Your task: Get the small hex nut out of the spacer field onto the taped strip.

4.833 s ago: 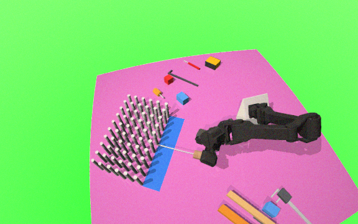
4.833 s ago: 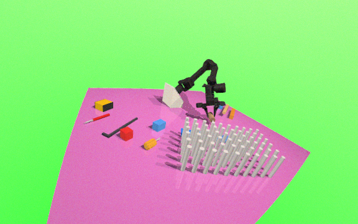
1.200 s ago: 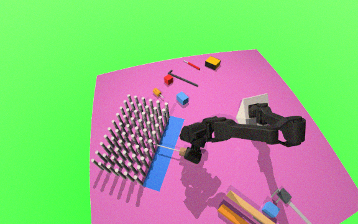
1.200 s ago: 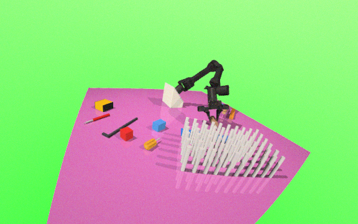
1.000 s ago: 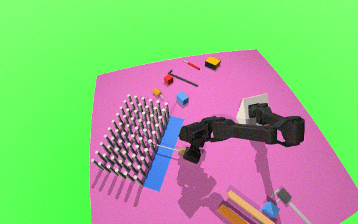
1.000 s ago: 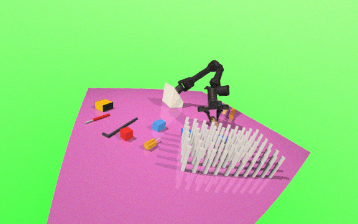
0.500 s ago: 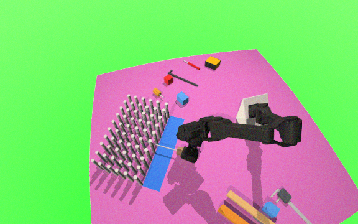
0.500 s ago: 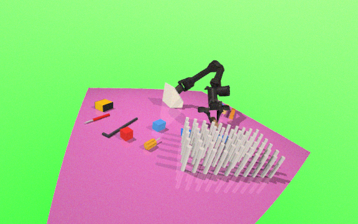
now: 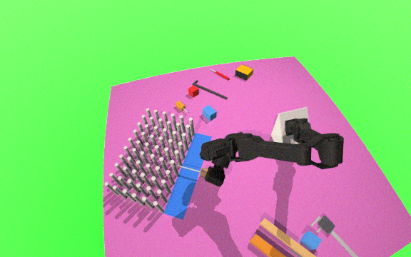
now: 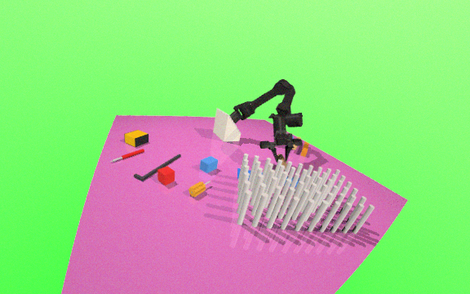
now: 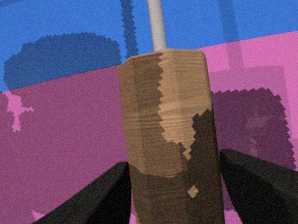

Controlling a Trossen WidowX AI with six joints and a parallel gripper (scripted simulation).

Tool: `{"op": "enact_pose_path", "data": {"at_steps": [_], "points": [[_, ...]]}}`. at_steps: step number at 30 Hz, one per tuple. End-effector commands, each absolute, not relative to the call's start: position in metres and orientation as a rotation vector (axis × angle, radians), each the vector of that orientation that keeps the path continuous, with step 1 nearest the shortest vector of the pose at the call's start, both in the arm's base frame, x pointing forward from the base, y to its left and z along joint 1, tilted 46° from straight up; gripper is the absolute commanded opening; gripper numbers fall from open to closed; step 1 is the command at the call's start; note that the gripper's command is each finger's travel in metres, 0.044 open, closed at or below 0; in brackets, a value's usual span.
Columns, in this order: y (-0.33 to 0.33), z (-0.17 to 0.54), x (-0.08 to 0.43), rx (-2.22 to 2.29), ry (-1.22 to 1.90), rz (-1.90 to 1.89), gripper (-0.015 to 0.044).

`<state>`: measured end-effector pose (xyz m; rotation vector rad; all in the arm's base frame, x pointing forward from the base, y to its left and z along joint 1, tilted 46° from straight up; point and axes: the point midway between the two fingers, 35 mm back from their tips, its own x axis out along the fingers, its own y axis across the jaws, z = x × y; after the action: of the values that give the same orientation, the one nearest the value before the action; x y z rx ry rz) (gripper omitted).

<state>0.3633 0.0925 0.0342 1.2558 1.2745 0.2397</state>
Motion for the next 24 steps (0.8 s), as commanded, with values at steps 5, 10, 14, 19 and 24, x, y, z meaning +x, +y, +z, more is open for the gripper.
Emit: {"op": "enact_pose_path", "data": {"at_steps": [5, 10, 14, 19, 24], "points": [[0.091, 0.034, 0.370, 1.250, 1.269, 0.249, 0.0000], [0.090, 0.033, 0.373, 1.250, 1.269, 0.249, 0.0000], [0.089, 0.032, 0.375, 1.250, 1.269, 0.249, 0.0000], [0.088, 0.031, 0.378, 1.250, 1.268, 0.249, 0.0000], [0.087, 0.030, 0.381, 1.250, 1.268, 0.249, 0.0000]]}}
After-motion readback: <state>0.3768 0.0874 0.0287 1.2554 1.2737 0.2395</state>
